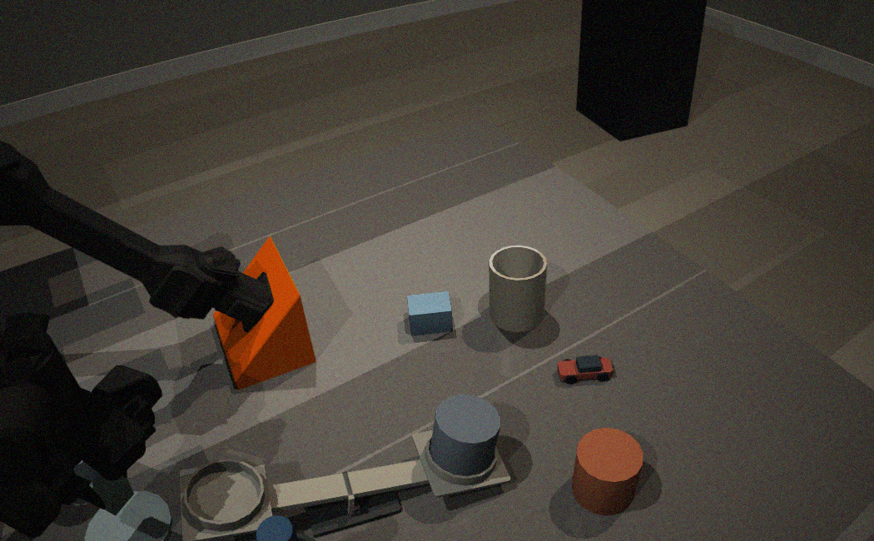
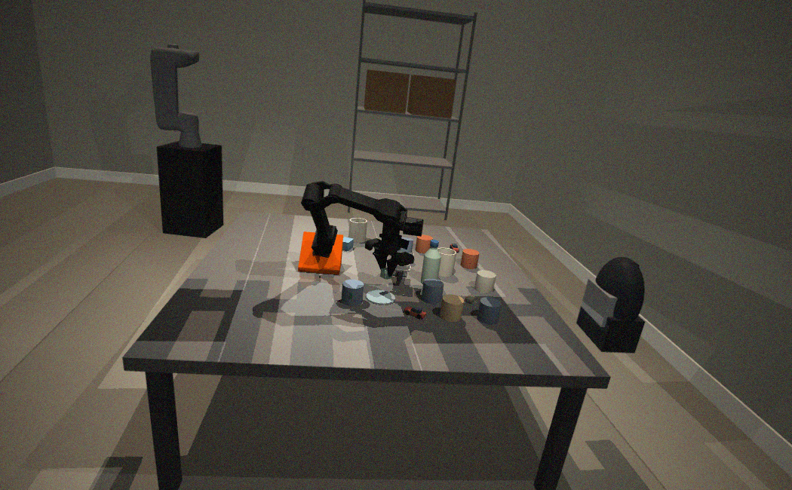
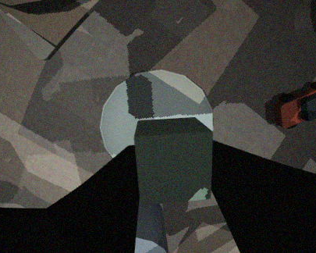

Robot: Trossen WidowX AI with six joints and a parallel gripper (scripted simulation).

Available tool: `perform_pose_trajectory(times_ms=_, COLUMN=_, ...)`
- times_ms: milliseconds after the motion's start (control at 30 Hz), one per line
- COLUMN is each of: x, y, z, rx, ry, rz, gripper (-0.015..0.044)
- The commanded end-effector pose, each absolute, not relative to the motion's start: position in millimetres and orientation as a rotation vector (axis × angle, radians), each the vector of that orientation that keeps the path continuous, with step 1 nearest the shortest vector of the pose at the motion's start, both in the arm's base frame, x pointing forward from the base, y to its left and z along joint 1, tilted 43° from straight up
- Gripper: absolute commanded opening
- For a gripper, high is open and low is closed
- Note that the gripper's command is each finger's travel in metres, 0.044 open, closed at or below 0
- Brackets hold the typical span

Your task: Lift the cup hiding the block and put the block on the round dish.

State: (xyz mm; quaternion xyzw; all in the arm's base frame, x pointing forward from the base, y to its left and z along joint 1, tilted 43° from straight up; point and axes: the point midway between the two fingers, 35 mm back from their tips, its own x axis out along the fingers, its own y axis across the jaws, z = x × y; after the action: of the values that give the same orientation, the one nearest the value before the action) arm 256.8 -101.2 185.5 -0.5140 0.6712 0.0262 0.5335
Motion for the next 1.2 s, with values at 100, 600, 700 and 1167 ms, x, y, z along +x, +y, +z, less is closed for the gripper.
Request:
perform_pose_trajectory(times_ms=100, x=246.1, y=-118.9, z=185.1, rx=-1.24, ry=1.609, rz=0.05, gripper=0.0)
perform_pose_trajectory(times_ms=600, x=249.6, y=-146.6, z=155.9, rx=-1.241, ry=1.609, rz=0.048, gripper=0.0)
perform_pose_trajectory(times_ms=700, x=249.8, y=-147.6, z=154.8, rx=-1.241, ry=1.609, rz=0.047, gripper=0.0)
perform_pose_trajectory(times_ms=1167, x=251.5, y=-160.5, z=141.1, rx=-1.242, ry=1.609, rz=0.047, gripper=0.0)
